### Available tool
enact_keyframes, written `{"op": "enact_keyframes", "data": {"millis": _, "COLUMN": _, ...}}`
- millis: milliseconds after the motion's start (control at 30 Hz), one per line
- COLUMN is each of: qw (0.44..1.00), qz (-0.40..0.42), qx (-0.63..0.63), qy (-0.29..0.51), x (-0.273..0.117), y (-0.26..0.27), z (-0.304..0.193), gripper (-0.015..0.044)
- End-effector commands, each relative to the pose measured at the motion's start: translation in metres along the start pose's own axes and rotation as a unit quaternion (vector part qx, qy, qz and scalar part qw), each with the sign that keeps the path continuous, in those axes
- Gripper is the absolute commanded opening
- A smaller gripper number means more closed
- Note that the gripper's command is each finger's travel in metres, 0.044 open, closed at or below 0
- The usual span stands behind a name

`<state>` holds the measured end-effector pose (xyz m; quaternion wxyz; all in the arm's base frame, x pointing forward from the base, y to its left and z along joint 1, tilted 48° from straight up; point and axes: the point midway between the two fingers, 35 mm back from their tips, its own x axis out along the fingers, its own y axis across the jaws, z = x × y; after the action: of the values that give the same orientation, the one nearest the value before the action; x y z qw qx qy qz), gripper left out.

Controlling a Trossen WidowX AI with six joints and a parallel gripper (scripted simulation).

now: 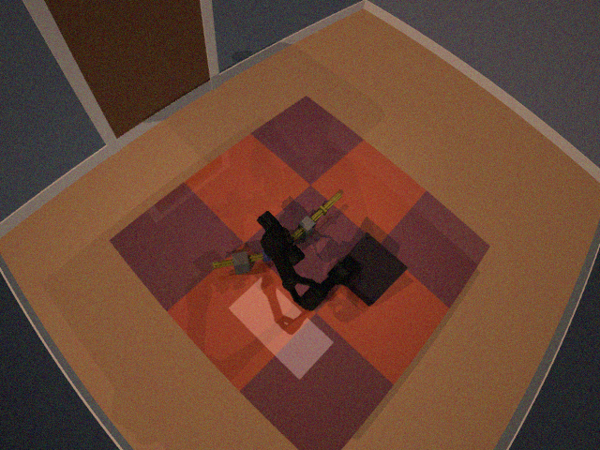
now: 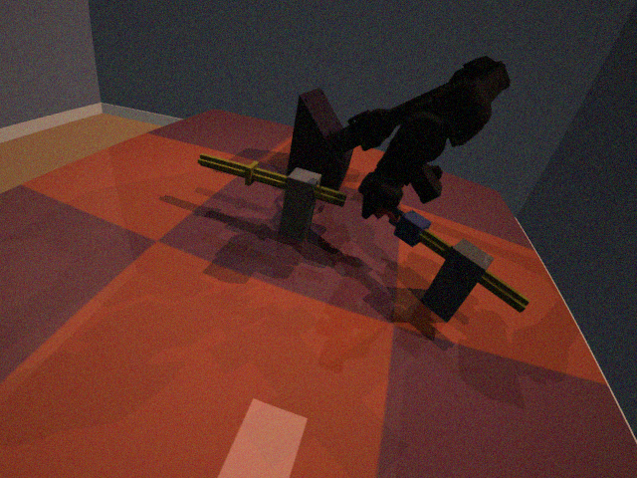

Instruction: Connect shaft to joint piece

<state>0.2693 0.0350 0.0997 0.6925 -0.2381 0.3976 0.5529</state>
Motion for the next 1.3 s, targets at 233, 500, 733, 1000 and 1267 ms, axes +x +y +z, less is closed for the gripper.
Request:
{"op": "enact_keyframes", "data": {"millis": 233, "qw": 1.0, "qz": 0.0, "qx": 0.002, "qy": -0.001, "x": 0.0003, "y": 0.0001, "z": 0.0003, "gripper": 0.0182}}
{"op": "enact_keyframes", "data": {"millis": 500, "qw": 1.0, "qz": 0.0, "qx": 0.0, "qy": 0.0, "x": 0.0, "y": 0.0, "z": 0.0, "gripper": 0.0147}}
{"op": "enact_keyframes", "data": {"millis": 733, "qw": 1.0, "qz": 0.0, "qx": 0.0, "qy": 0.0, "x": 0.0, "y": 0.0, "z": 0.0, "gripper": 0.0}}
{"op": "enact_keyframes", "data": {"millis": 1000, "qw": 1.0, "qz": -0.001, "qx": -0.007, "qy": -0.027, "x": 0.0028, "y": -0.0007, "z": -0.0006, "gripper": 0.0}}
{"op": "enact_keyframes", "data": {"millis": 1267, "qw": 0.995, "qz": -0.002, "qx": -0.024, "qy": -0.093, "x": 0.0092, "y": -0.0025, "z": -0.0017, "gripper": 0.0}}
